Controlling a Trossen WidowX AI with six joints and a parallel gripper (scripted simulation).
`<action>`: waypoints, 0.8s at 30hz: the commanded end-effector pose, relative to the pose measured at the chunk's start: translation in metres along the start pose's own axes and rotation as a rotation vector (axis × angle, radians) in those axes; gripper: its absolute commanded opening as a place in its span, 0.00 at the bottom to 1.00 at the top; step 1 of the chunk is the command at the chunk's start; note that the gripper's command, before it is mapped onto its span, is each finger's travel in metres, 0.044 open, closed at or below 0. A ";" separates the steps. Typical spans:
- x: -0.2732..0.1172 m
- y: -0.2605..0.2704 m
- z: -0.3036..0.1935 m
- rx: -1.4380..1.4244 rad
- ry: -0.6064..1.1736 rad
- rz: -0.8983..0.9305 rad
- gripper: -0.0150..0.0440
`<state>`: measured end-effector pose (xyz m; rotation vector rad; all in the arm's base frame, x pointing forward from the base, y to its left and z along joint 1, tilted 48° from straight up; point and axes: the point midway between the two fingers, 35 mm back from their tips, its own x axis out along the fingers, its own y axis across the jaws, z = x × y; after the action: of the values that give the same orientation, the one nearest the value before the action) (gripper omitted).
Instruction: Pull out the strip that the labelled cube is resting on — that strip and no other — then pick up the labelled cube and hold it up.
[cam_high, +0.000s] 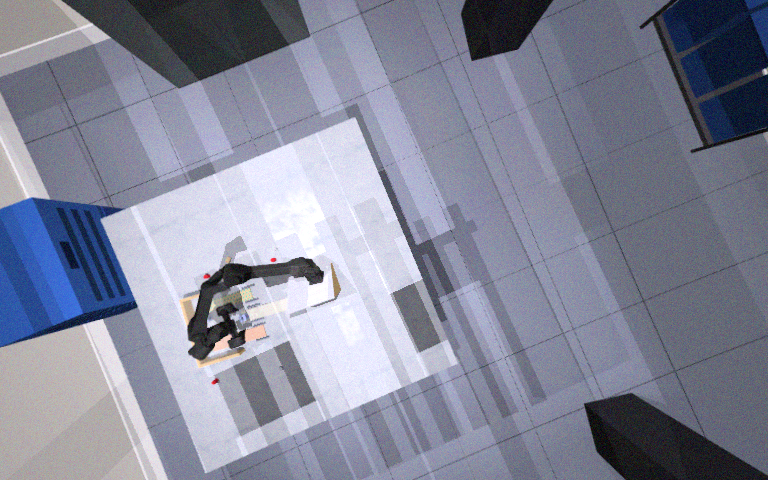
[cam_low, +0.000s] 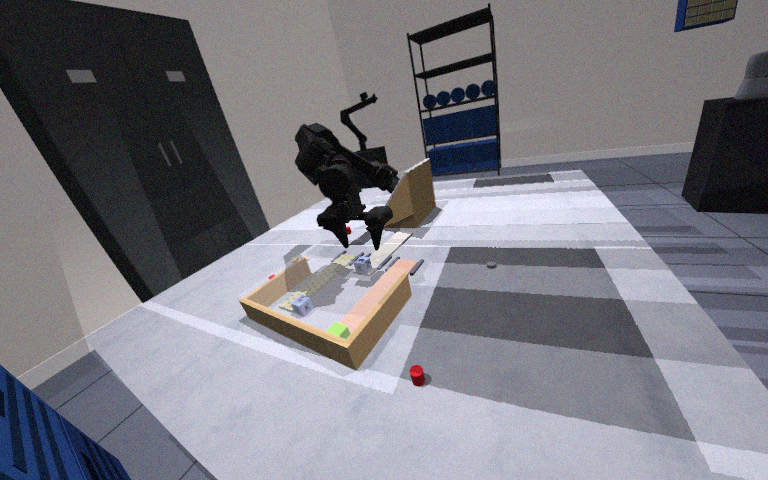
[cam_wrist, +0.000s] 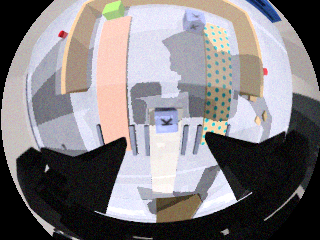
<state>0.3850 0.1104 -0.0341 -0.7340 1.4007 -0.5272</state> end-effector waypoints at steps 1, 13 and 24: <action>-0.003 -0.002 0.010 -0.004 -0.004 -0.003 1.00; 0.014 -0.002 0.011 -0.004 -0.005 -0.003 0.68; 0.032 -0.002 0.011 -0.004 -0.005 -0.004 0.68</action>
<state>0.3999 0.0920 -0.0502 -0.7303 1.3957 -0.5264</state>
